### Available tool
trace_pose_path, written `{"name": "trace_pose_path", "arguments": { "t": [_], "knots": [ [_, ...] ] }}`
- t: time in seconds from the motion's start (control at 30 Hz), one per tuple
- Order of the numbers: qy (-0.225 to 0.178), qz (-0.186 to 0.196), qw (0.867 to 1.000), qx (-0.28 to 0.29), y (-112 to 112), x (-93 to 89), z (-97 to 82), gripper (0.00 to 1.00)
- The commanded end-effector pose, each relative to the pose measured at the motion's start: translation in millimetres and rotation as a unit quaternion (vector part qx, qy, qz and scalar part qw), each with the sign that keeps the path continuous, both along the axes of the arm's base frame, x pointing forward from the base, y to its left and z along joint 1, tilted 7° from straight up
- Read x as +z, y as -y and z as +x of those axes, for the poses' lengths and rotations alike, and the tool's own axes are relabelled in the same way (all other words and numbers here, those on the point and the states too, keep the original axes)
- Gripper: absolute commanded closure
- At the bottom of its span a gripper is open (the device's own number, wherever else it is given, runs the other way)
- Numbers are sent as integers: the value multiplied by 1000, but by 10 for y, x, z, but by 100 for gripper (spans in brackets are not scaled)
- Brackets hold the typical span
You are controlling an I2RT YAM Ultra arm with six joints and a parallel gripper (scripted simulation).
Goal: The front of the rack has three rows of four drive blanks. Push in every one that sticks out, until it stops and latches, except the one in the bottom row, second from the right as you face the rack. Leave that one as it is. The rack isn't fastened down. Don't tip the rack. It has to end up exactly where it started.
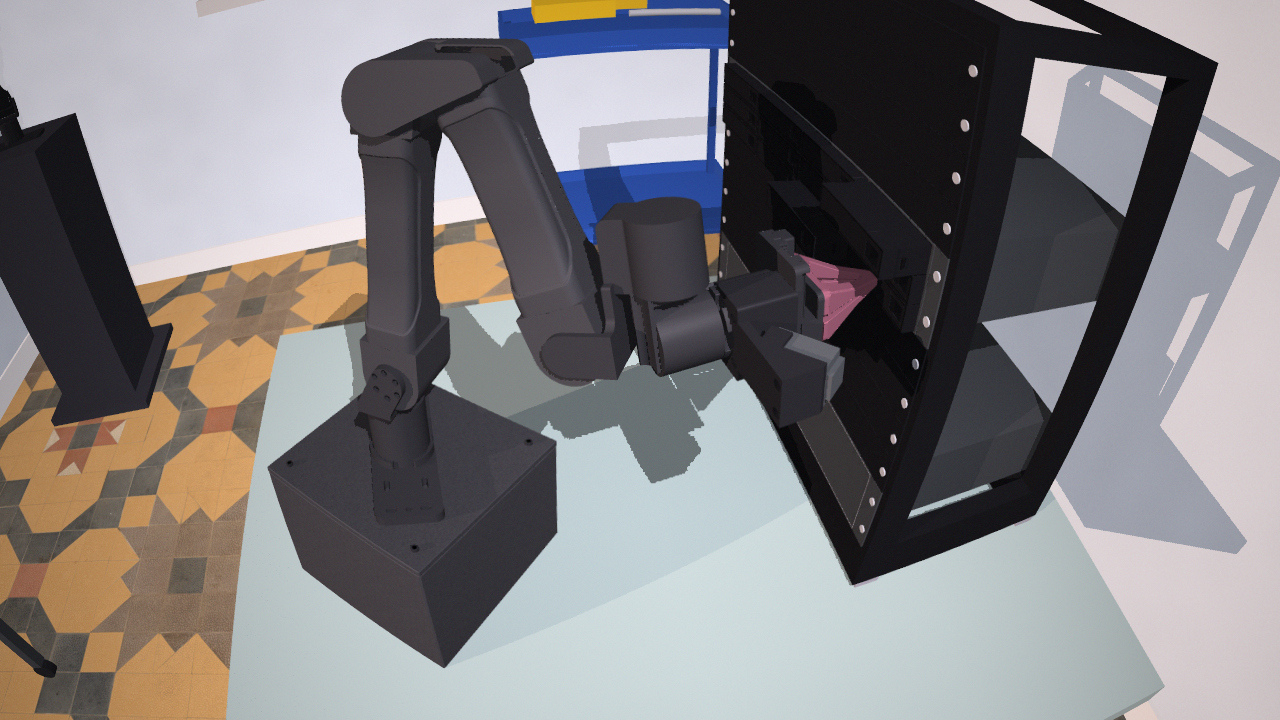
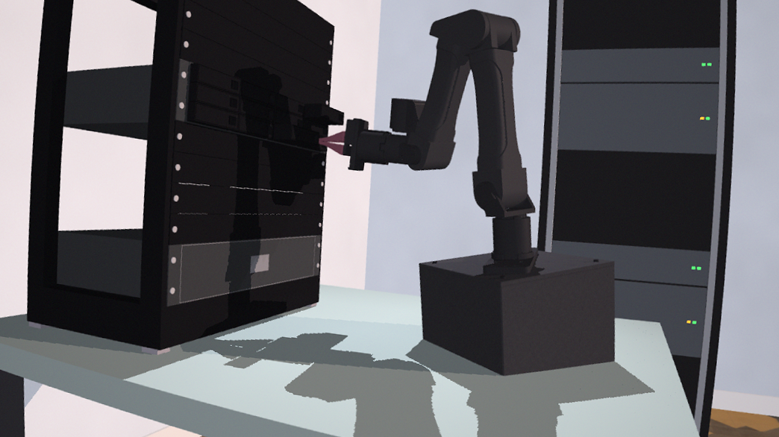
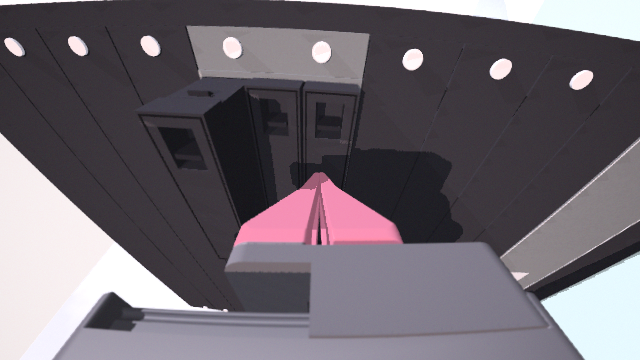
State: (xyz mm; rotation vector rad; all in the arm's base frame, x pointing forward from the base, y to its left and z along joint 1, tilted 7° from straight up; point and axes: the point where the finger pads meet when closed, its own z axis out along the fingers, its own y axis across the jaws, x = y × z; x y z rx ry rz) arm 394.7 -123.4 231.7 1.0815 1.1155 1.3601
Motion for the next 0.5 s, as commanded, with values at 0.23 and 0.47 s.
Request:
{"name": "trace_pose_path", "arguments": {
  "t": [0.23, 0.47],
  "knots": [
    [-43, 29, 997, -48, 299, -235, 155, 100],
    [-43, 29, 997, -49, 309, -243, 77, 100]
  ]
}}
